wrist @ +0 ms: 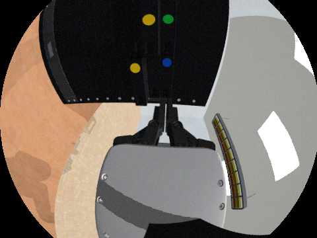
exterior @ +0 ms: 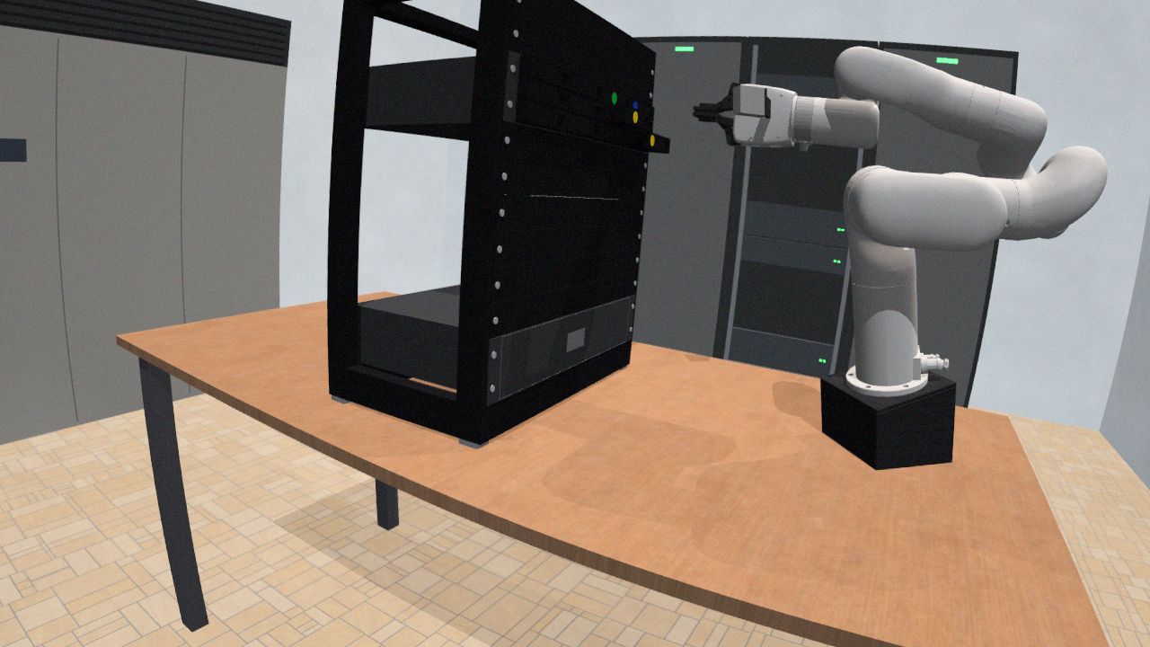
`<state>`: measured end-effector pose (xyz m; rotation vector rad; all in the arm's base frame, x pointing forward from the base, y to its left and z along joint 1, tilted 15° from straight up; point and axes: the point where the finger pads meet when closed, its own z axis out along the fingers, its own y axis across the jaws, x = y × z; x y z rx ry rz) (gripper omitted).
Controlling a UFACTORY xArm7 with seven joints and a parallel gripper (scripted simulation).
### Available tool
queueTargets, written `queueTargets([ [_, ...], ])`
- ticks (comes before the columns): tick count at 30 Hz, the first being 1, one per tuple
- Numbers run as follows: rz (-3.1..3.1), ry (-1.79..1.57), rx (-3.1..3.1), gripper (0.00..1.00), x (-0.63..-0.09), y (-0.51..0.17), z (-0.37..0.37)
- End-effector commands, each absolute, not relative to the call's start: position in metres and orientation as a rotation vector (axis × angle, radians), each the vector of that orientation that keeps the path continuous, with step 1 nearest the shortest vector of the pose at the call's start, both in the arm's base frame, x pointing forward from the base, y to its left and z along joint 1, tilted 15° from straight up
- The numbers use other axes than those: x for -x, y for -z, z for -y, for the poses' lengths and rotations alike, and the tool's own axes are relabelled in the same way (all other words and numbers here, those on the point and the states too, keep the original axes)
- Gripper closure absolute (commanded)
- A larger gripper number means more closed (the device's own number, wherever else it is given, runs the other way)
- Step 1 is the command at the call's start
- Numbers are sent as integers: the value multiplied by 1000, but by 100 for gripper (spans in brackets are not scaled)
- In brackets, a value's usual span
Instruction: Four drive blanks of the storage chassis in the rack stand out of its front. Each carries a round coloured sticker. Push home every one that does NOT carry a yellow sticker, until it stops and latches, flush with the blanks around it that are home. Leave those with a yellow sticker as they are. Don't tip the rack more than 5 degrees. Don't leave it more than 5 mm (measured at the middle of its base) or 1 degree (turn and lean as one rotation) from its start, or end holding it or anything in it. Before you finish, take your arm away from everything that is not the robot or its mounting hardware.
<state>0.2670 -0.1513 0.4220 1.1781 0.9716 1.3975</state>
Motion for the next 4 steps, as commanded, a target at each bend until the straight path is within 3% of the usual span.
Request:
queueTargets([
  [1,-970,-1397,-1176,100,-267,-423,152],
  [4,-970,-1397,-1176,100,-267,-423,152],
])
